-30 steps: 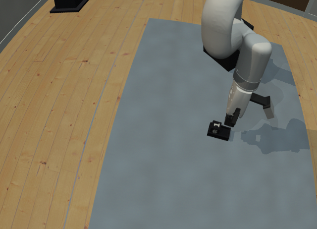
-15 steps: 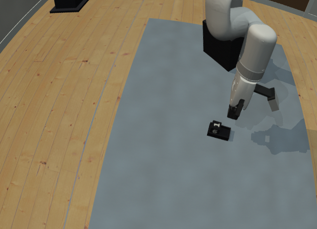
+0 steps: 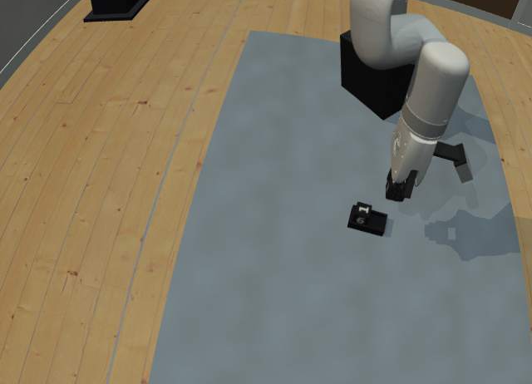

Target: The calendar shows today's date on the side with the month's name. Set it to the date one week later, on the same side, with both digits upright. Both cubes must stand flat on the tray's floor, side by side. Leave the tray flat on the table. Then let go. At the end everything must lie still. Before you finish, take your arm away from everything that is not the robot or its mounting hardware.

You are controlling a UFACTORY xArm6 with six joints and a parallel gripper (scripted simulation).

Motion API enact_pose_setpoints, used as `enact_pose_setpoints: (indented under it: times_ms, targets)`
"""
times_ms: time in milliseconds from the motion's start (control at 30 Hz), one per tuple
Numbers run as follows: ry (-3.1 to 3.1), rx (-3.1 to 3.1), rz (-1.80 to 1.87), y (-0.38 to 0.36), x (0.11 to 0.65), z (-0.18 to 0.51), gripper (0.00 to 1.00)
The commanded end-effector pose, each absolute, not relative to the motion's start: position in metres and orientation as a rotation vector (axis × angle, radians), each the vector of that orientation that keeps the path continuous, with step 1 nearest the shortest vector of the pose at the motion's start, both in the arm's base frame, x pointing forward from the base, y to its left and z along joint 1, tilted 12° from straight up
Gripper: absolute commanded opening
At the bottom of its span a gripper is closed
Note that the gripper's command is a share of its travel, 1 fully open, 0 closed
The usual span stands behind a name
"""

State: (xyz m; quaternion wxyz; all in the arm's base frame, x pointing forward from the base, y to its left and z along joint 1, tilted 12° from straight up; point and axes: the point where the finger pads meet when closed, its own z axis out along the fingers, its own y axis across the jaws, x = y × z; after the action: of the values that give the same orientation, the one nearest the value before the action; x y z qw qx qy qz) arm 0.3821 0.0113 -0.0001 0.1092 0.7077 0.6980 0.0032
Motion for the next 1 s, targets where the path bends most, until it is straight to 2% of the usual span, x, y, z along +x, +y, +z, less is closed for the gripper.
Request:
enact_pose_setpoints:
  times_ms: [0,967]
  targets:
    - [2.208,1.927,-0.011,0.019,0.385,-0.001,0.27]
    - [2.793,0.938,-0.13,0.064,0.393,-0.012,0.27]
